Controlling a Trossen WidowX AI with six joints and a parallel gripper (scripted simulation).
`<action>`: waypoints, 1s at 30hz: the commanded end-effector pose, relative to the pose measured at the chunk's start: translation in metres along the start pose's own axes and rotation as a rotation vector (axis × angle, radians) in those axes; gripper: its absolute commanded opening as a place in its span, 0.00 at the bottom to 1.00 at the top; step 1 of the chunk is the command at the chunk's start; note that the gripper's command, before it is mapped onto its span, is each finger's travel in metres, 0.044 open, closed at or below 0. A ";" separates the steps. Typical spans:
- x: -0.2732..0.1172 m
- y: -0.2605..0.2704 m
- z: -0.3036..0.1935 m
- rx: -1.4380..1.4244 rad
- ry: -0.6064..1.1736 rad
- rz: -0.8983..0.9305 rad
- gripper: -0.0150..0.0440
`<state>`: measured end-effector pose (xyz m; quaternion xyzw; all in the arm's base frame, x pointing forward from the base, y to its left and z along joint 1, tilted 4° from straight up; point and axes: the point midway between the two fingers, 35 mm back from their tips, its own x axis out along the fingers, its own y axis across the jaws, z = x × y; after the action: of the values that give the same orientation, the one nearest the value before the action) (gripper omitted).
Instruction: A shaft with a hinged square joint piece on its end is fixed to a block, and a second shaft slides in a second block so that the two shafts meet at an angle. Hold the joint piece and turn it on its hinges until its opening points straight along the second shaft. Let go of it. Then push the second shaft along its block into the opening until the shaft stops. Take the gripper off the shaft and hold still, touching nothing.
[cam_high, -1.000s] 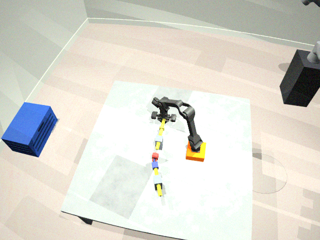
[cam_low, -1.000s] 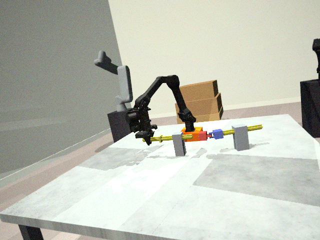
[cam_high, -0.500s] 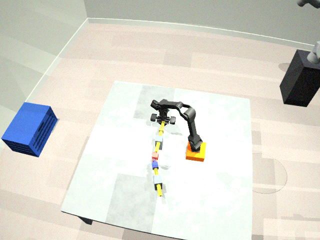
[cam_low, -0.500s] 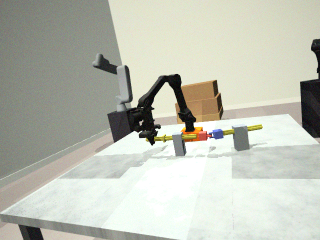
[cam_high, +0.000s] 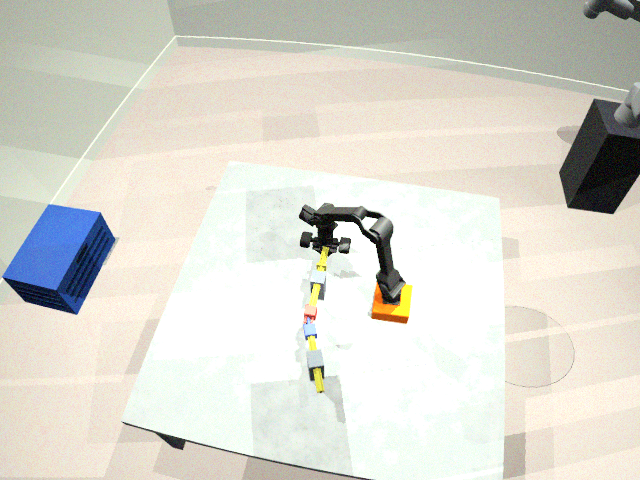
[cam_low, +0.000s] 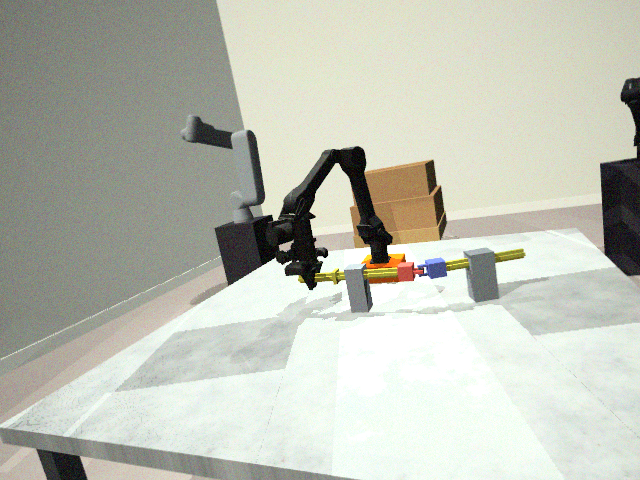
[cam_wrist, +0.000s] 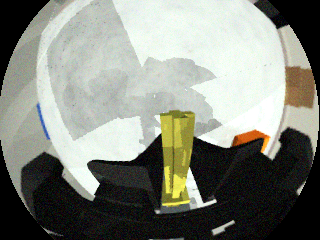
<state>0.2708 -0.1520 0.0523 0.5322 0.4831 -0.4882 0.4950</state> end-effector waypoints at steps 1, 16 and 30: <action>0.001 0.000 -0.010 0.000 0.006 0.005 0.25; 0.001 0.000 -0.032 0.001 0.008 0.005 0.25; 0.000 0.000 -0.030 0.004 0.001 -0.001 0.25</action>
<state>0.2720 -0.1220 0.0534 0.5336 0.4823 -0.4888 0.4937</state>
